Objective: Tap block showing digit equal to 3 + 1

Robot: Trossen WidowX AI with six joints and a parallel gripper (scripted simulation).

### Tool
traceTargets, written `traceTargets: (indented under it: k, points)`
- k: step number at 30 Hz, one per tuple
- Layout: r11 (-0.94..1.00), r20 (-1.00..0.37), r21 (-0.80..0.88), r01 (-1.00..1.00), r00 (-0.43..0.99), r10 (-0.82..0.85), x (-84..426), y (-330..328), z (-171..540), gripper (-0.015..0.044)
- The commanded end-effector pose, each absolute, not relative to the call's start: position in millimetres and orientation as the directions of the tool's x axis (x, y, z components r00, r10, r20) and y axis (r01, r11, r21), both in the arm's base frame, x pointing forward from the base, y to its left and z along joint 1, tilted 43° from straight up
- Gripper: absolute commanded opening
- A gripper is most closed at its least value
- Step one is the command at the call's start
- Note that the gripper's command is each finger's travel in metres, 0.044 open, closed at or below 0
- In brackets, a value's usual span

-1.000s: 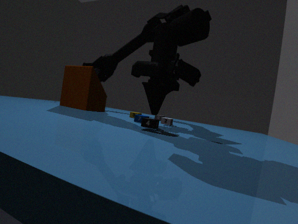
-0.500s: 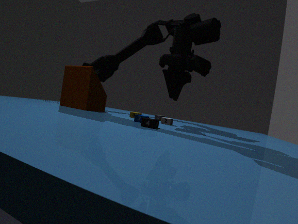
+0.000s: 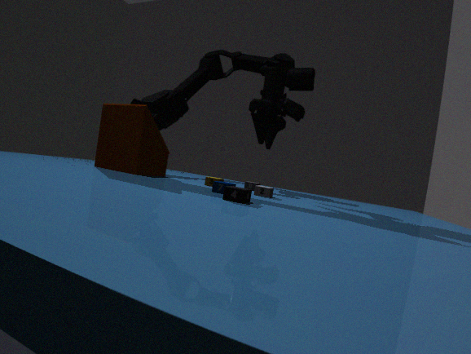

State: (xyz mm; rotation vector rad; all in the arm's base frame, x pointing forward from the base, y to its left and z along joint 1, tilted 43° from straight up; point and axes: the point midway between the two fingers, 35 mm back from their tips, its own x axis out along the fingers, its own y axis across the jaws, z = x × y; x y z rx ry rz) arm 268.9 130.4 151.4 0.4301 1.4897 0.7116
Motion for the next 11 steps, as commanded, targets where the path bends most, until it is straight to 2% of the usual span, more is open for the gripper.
traceTargets:
  k: [1, 11]
  points:
    - [0.716, -0.732, 0.679, -0.160, -0.070, 0.678, 217.0, 148.7, 182.9, 0.0400]
    - [0.715, -0.730, 0.681, -0.159, -0.072, 0.680, 211.4, 150.1, 185.6, 0.0400]
